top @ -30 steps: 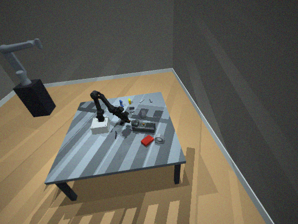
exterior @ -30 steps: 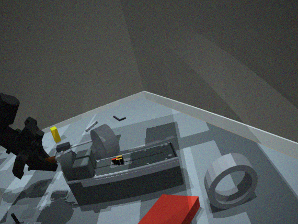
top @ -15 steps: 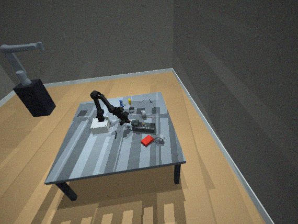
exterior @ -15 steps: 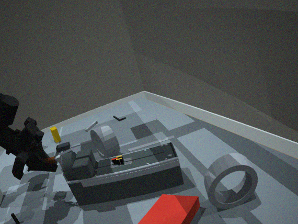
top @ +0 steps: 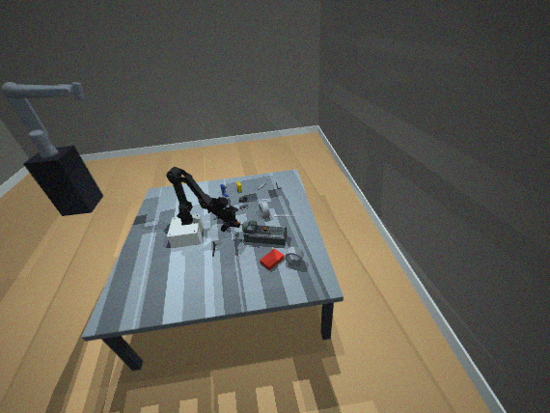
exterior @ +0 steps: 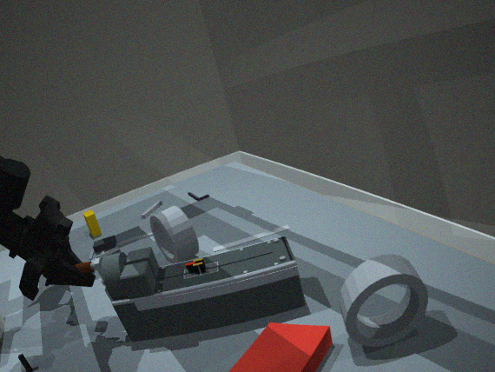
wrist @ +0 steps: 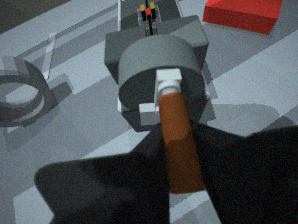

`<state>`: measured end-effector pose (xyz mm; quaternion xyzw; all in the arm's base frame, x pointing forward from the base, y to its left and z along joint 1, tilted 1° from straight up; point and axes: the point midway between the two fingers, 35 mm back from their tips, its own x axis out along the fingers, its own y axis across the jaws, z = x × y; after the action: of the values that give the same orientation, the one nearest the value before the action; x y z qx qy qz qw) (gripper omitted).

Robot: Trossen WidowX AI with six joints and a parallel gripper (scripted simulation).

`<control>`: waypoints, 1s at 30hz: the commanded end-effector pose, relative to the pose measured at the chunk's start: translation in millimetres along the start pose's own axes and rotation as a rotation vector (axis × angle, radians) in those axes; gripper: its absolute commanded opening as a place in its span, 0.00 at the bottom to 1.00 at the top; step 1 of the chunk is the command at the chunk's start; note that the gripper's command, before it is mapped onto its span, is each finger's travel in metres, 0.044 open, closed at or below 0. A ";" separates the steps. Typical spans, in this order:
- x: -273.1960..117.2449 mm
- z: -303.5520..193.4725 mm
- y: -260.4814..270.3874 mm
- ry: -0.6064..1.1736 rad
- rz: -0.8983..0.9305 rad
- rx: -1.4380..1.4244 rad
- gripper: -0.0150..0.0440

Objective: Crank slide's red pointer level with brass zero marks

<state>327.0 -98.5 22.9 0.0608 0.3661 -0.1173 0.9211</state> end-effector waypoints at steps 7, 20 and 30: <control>1.8 -2.1 -11.0 0.001 -0.027 0.008 0.25; 5.2 -5.3 -17.2 0.001 -0.027 0.008 0.25; 11.0 -11.3 -23.2 0.002 -0.028 0.008 0.25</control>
<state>322.7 -115.0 12.7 0.0595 0.3646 -0.1257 0.9207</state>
